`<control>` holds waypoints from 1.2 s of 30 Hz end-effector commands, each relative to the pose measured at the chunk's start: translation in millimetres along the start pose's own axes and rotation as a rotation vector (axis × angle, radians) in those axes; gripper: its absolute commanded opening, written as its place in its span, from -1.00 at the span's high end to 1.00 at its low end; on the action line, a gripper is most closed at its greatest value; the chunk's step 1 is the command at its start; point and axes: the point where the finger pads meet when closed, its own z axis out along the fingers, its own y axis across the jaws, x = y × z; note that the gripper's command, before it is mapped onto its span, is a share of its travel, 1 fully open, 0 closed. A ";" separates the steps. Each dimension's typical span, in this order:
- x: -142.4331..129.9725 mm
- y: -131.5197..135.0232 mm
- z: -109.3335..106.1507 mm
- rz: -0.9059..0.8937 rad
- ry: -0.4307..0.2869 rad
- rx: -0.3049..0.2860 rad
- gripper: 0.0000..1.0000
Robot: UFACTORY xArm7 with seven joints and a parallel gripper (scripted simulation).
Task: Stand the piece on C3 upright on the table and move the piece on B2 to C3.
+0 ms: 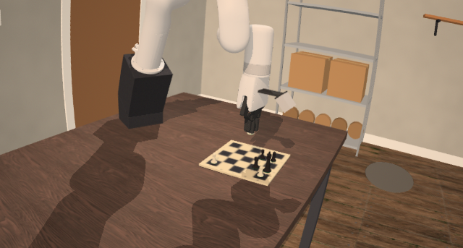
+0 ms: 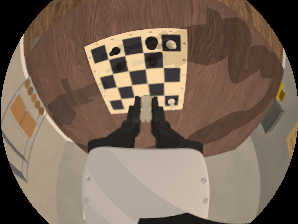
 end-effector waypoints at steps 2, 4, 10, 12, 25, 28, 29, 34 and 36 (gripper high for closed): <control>5.8 6.6 -0.4 0.278 0.018 -0.012 1.00; 6.8 8.1 -0.3 0.432 0.020 -0.012 1.00; 12.8 18.3 -0.1 0.721 0.010 0.003 1.00; 14.8 22.0 0.0 0.827 0.008 0.008 1.00; 25.5 43.8 0.2 1.484 -0.004 0.032 1.00; 28.2 50.0 0.2 1.645 -0.008 0.039 1.00; 29.1 52.0 0.2 1.699 -0.009 0.041 1.00; 33.1 62.2 0.1 1.966 -0.014 0.053 1.00; 33.8 64.1 0.1 2.019 -0.016 0.055 1.00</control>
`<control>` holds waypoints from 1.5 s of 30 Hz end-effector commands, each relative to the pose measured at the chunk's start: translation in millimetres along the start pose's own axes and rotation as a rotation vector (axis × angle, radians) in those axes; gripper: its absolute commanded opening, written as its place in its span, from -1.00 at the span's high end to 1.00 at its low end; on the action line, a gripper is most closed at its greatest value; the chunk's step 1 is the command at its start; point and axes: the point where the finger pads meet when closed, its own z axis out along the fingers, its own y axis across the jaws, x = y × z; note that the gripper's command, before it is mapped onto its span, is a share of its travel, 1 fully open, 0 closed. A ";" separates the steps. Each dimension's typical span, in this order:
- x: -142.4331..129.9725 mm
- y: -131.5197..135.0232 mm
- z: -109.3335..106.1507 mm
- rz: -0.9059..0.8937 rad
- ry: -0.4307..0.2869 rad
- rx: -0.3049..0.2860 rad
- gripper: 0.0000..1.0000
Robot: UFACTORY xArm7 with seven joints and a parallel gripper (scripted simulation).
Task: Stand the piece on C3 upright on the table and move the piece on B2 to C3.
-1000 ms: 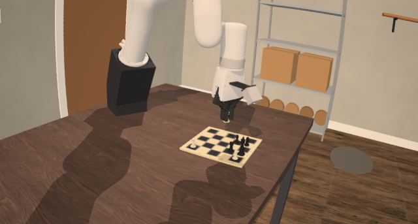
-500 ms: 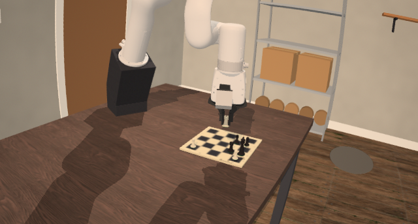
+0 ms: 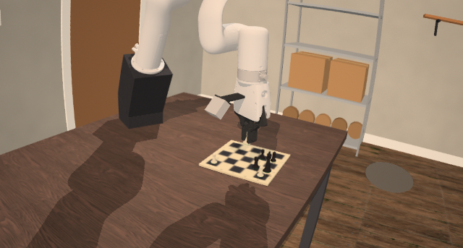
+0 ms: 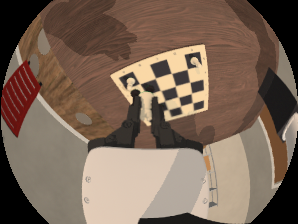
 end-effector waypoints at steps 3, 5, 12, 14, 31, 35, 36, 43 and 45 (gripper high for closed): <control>7.8 -7.8 -1.1 0.369 0.005 0.018 1.00; 11.1 -10.1 -1.4 0.460 0.001 0.020 1.00; 21.8 -17.1 -2.1 0.834 -0.016 0.029 1.00; 24.5 -18.9 -2.3 0.941 -0.021 0.031 1.00; 39.4 -27.5 -3.6 1.812 -0.073 0.041 1.00; 40.5 -28.1 -3.7 1.917 -0.081 0.041 1.00; 41.0 -28.4 -3.8 2.071 -0.091 0.042 1.00; 43.3 -29.6 -4.0 2.413 -0.117 0.040 1.00; 43.6 -29.8 -4.0 2.517 -0.125 0.040 1.00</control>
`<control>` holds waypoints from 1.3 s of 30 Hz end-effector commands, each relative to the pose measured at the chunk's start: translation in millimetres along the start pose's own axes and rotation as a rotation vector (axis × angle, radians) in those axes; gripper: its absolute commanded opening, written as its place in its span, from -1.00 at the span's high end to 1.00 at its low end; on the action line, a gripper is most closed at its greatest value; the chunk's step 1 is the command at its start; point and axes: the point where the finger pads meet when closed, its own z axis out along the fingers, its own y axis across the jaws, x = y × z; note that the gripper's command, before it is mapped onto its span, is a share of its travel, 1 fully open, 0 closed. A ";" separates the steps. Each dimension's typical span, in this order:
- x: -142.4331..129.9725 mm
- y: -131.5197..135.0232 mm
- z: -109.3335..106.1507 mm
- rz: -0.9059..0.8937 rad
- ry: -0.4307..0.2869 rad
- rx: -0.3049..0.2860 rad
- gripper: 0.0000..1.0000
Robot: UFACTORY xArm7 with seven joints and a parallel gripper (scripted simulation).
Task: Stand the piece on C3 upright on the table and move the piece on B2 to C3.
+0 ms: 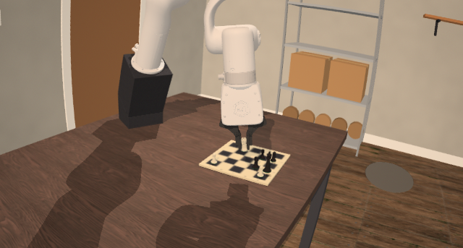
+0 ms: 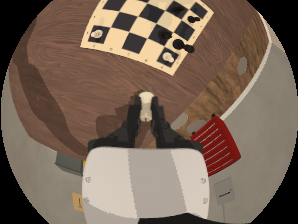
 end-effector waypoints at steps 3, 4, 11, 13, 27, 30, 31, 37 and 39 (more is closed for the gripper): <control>-2.3 1.0 -0.8 0.381 -0.026 0.023 1.00; -2.3 1.0 -0.8 0.433 -0.029 0.023 1.00; -2.4 1.0 -0.8 0.764 -0.049 0.028 1.00; -2.4 1.0 -0.8 0.866 -0.056 0.032 1.00; -2.4 0.5 2.6 1.259 -0.087 0.115 1.00; -2.5 -0.4 9.1 1.259 -0.087 0.115 1.00; -2.5 -0.8 12.1 1.259 -0.087 0.115 1.00; -2.8 -4.2 37.1 1.259 -0.086 0.115 1.00; -2.9 -5.6 46.9 1.259 -0.086 0.115 1.00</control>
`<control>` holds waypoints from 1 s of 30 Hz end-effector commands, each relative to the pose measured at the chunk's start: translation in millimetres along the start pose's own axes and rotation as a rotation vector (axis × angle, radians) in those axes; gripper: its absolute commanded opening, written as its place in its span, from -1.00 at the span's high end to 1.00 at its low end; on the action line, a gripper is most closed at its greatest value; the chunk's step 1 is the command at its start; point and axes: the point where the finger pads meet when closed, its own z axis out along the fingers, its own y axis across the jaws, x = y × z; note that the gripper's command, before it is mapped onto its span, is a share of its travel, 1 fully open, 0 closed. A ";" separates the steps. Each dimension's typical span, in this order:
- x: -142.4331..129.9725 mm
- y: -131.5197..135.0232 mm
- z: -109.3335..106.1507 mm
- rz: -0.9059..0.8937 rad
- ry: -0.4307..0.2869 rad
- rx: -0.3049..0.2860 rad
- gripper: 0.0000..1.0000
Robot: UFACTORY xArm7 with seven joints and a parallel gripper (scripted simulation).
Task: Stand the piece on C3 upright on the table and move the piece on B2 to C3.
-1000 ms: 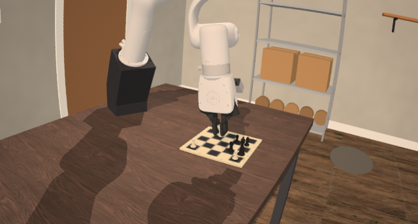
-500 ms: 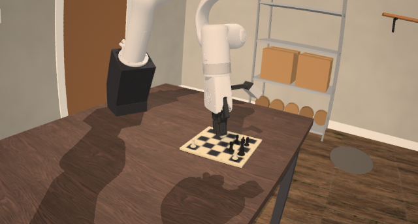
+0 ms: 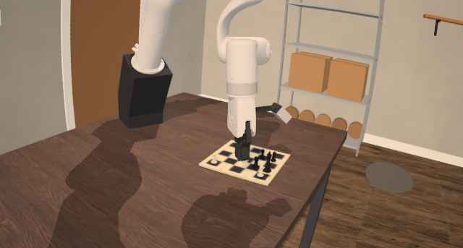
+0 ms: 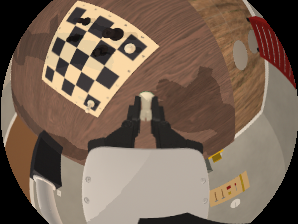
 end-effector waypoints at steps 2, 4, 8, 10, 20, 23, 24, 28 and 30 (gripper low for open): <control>0.5 0.9 17.7 0.004 -0.066 0.073 1.00; -0.2 0.2 27.6 0.004 -0.066 0.073 1.00; -1.5 -1.0 45.6 0.004 -0.066 0.073 1.00; -2.0 -1.4 52.9 0.004 -0.066 0.073 1.00; -2.9 -2.3 65.9 0.004 -0.066 0.073 1.00; -2.9 -2.3 66.1 0.004 -0.066 0.073 1.00; -2.9 -2.3 66.1 0.004 -0.066 0.073 1.00; -2.9 -2.3 66.1 0.004 -0.066 0.073 1.00; -2.9 -2.3 66.1 0.004 -0.066 0.073 1.00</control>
